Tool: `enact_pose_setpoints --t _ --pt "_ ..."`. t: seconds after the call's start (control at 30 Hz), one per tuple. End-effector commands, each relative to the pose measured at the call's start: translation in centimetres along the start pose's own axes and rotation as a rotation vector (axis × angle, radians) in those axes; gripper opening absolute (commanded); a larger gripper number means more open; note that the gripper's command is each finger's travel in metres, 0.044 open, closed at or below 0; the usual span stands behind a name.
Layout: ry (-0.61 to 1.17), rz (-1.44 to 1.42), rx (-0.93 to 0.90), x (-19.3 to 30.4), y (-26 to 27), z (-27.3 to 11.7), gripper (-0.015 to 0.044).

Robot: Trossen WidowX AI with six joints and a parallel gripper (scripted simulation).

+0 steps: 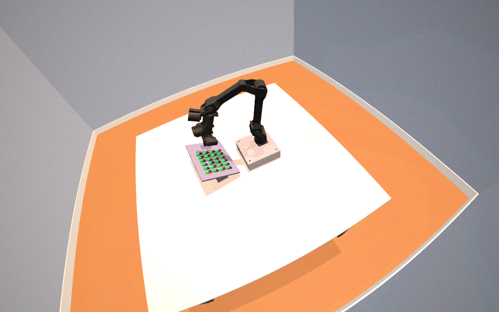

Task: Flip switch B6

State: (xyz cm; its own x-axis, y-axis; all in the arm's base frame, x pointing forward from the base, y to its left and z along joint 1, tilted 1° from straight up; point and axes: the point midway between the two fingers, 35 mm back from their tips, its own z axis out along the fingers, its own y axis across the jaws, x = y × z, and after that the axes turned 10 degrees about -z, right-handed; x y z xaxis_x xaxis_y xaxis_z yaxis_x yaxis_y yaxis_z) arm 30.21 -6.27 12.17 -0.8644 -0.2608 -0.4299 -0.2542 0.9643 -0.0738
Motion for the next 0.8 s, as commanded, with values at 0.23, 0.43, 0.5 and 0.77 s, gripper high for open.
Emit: enact_pose_setpoints --t 0.23,0.43,0.5,0.77 --pt "-0.004 -0.002 -0.009 1.0 6.2 -2.0 0.0" --pt "-0.007 -0.001 -0.01 1.6 7.9 -2.2 0.0" --pt "-0.007 -0.001 -0.01 1.6 7.9 -2.2 0.0" --pt "-0.007 -0.001 -0.01 1.6 7.9 -2.2 0.0"
